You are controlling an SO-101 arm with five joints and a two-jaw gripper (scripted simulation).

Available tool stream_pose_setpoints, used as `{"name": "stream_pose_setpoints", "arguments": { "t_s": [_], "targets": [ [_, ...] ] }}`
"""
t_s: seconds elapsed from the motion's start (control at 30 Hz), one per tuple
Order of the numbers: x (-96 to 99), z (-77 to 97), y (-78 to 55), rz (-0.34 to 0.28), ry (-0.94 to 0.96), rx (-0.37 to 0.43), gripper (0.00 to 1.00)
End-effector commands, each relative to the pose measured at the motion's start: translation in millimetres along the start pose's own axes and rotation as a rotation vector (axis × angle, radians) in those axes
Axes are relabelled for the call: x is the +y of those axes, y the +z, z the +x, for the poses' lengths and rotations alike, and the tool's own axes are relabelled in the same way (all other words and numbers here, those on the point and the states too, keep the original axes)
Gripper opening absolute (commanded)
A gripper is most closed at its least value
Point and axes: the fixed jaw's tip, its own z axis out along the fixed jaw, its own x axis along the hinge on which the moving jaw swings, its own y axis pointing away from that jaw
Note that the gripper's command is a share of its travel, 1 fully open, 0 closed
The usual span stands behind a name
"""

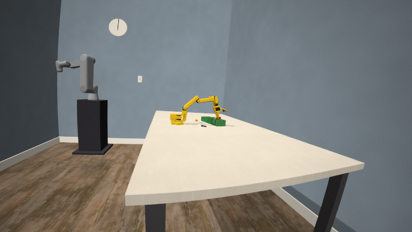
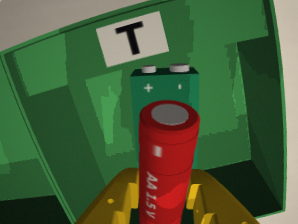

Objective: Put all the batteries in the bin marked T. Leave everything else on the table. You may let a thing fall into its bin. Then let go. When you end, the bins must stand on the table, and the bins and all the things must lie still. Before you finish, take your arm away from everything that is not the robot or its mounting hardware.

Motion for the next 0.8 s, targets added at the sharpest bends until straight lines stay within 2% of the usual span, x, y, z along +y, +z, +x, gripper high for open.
{"name": "stream_pose_setpoints", "arguments": {
  "t_s": [0.0, 0.77],
  "targets": [
    [2.4, -10.0, -15.6, -0.003, -0.015, -0.083, 0.00],
    [2.4, -8.9, -9.8, -0.003, -0.015, -0.083, 0.00]
  ]
}}
